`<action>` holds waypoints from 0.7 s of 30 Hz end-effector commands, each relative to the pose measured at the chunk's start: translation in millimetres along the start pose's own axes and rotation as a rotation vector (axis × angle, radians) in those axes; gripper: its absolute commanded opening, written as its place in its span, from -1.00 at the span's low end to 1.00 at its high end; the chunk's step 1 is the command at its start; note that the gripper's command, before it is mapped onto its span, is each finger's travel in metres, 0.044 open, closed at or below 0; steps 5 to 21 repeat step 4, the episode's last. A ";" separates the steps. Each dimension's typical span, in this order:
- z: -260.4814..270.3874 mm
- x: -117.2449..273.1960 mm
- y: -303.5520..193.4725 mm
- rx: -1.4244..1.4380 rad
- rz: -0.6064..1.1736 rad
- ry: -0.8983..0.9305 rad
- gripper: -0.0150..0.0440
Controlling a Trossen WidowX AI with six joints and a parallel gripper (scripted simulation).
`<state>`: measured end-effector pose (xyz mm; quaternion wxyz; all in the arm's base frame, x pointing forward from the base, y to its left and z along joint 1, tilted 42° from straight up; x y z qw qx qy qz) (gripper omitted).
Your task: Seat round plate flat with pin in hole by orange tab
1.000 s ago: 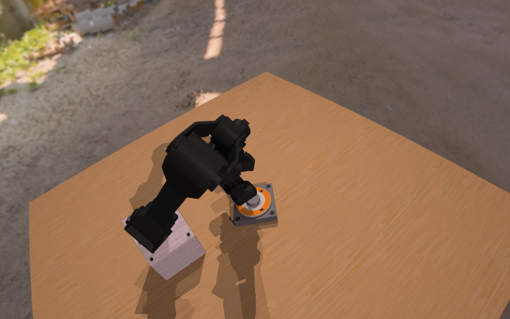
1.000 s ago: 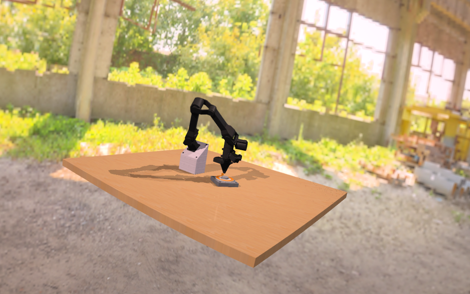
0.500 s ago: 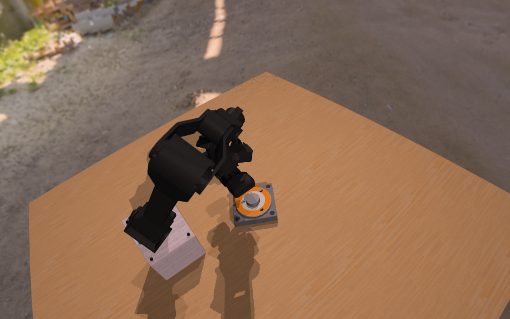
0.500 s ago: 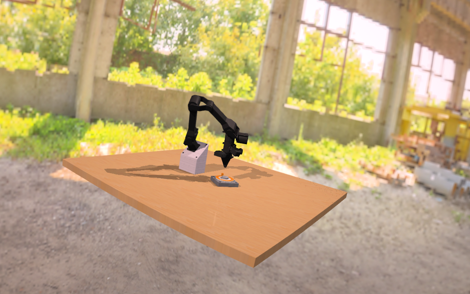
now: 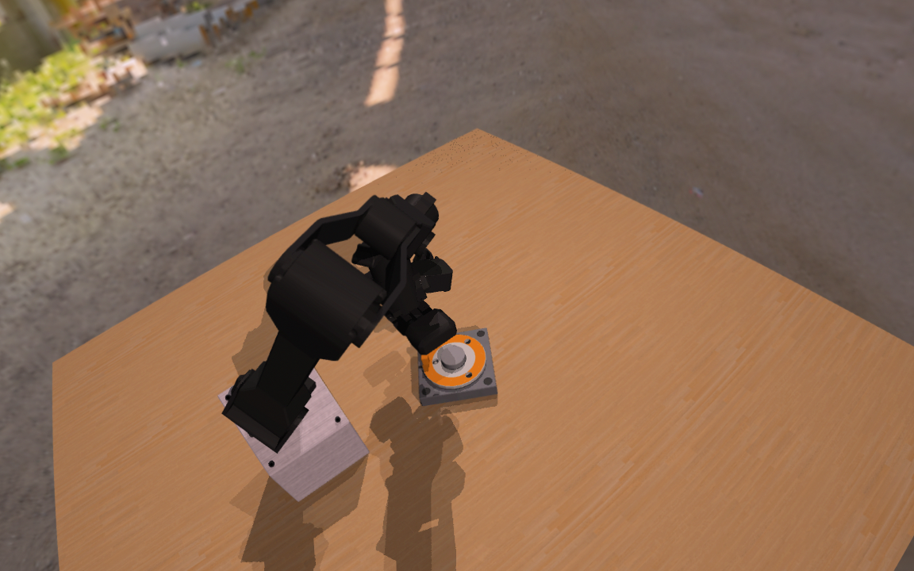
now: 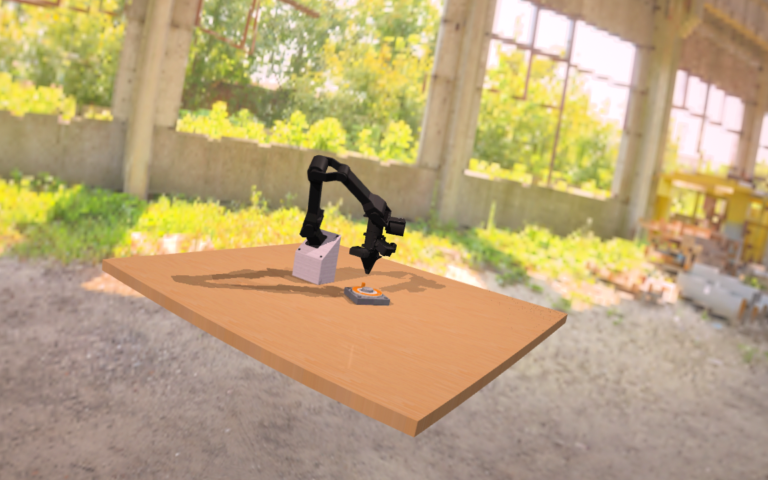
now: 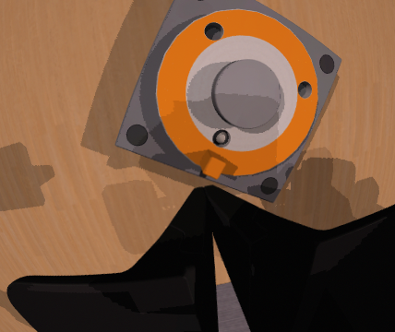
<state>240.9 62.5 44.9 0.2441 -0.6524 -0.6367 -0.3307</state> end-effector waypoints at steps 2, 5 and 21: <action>0.1 -0.2 0.1 0.003 -0.001 0.000 -0.49; 0.1 -0.2 0.1 0.003 -0.001 0.000 -0.49; 0.1 -0.2 0.1 0.003 -0.001 0.000 -0.49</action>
Point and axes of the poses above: the point midway between the two fingers, 35 mm back from their tips, its own x axis back along the fingers, its own z axis across the jaws, y = z × x, the point moved 10 cm from there along x, back along the fingers, and after that the axes turned 7 degrees about -x, right-handed, at the moved point
